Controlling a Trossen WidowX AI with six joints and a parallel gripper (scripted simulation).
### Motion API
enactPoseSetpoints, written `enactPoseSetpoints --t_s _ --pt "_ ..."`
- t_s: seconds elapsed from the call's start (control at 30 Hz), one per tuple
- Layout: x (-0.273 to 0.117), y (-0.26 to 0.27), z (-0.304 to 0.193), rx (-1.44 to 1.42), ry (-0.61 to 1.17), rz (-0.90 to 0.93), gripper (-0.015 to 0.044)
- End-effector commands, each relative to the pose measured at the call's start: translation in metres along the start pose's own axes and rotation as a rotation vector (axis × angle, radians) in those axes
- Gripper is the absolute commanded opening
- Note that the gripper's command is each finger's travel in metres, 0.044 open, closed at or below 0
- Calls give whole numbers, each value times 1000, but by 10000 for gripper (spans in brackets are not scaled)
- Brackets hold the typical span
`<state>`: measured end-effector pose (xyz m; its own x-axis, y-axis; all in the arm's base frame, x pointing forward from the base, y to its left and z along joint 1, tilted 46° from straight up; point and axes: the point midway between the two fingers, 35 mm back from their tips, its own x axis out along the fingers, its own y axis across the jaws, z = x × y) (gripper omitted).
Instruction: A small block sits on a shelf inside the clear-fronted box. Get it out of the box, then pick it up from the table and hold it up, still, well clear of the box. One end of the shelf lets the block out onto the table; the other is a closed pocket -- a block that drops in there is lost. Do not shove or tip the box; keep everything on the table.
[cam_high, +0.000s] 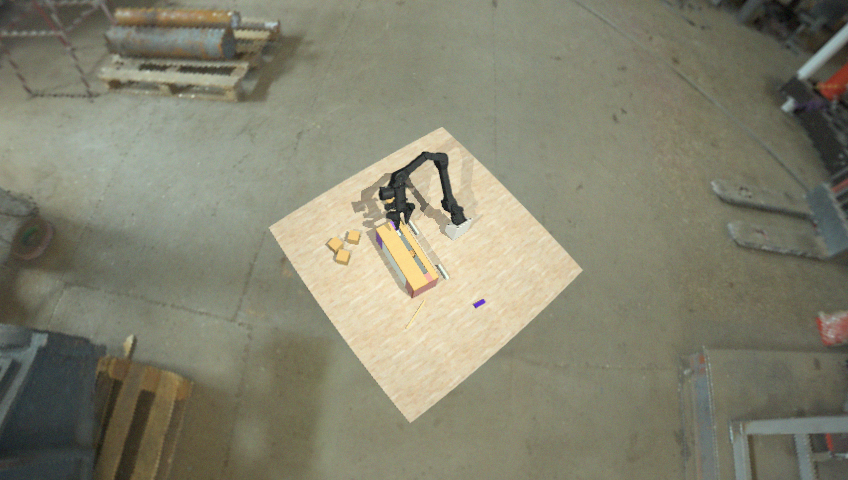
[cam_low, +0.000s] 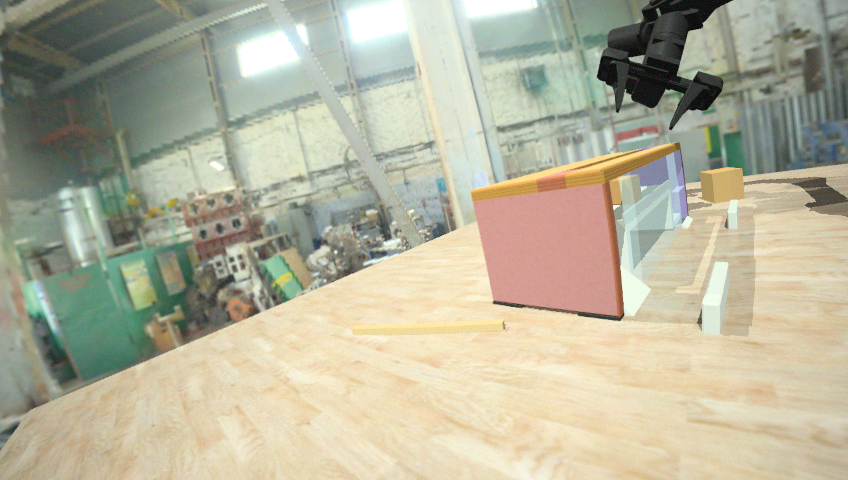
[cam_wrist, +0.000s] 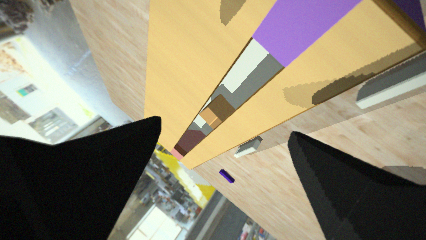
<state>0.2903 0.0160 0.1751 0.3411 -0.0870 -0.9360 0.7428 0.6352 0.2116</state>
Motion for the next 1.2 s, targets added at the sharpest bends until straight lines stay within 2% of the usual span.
enactPoseSetpoints --t_s 0.0,0.27,1.17 --pt "43 3 -52 355 -94 -261 400" --pt "58 2 -78 531 -246 -333 400" --pt "69 -4 -73 532 -246 -333 400"
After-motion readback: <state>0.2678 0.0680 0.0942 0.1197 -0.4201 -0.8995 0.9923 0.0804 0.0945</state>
